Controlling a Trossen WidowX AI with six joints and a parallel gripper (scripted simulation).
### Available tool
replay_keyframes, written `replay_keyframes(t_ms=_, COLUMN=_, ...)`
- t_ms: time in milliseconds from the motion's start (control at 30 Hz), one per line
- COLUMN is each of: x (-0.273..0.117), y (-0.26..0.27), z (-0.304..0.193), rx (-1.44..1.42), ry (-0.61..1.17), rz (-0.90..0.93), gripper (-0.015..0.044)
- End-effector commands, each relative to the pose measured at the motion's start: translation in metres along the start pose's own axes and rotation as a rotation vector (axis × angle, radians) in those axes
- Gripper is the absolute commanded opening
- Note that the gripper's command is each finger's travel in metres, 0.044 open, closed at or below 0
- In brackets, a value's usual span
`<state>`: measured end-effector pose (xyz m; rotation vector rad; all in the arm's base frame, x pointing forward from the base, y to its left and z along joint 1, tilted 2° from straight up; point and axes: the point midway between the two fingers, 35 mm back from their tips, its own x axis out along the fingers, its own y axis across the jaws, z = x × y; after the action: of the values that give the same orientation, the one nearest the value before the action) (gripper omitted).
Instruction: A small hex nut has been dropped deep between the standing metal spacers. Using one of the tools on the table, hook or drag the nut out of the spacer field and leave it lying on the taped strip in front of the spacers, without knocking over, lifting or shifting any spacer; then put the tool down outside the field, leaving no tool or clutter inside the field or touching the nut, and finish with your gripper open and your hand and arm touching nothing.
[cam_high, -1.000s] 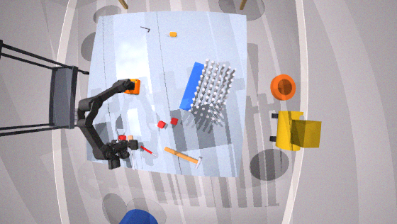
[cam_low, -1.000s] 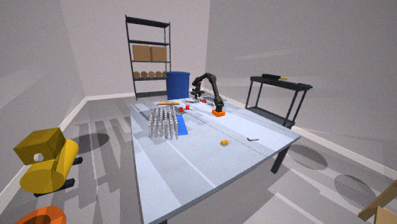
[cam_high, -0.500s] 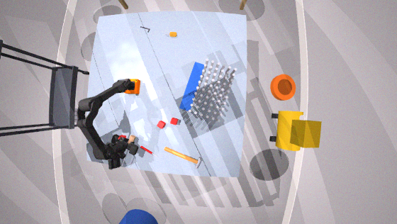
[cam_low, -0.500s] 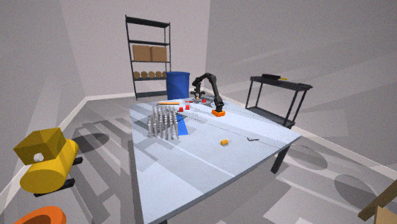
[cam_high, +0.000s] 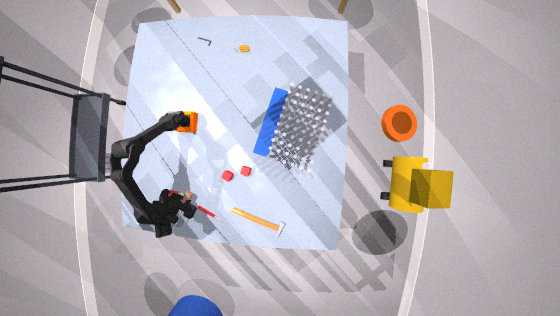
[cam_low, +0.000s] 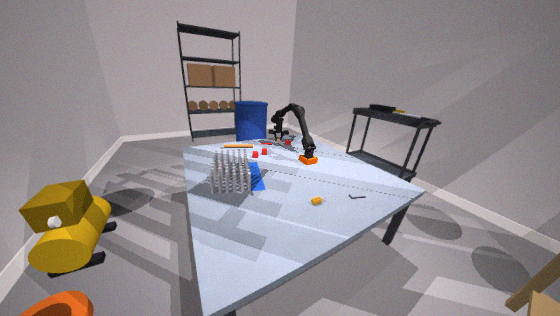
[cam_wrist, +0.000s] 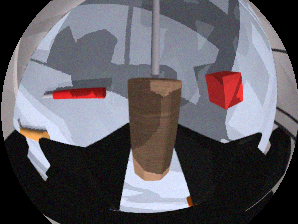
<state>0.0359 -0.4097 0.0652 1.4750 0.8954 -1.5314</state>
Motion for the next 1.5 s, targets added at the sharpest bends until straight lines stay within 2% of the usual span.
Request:
replay_keyframes(t_ms=0, x=0.007, y=-0.001, z=-0.001, rx=0.005, ry=0.004, rz=-0.002, gripper=0.0)
replay_keyframes(t_ms=967, x=0.047, y=-0.002, z=-0.003, rx=0.0, ry=-0.002, rz=0.001, gripper=0.0)
replay_keyframes(t_ms=1467, x=0.043, y=-0.001, z=-0.002, rx=0.0, ry=-0.002, rz=0.001, gripper=0.0394)
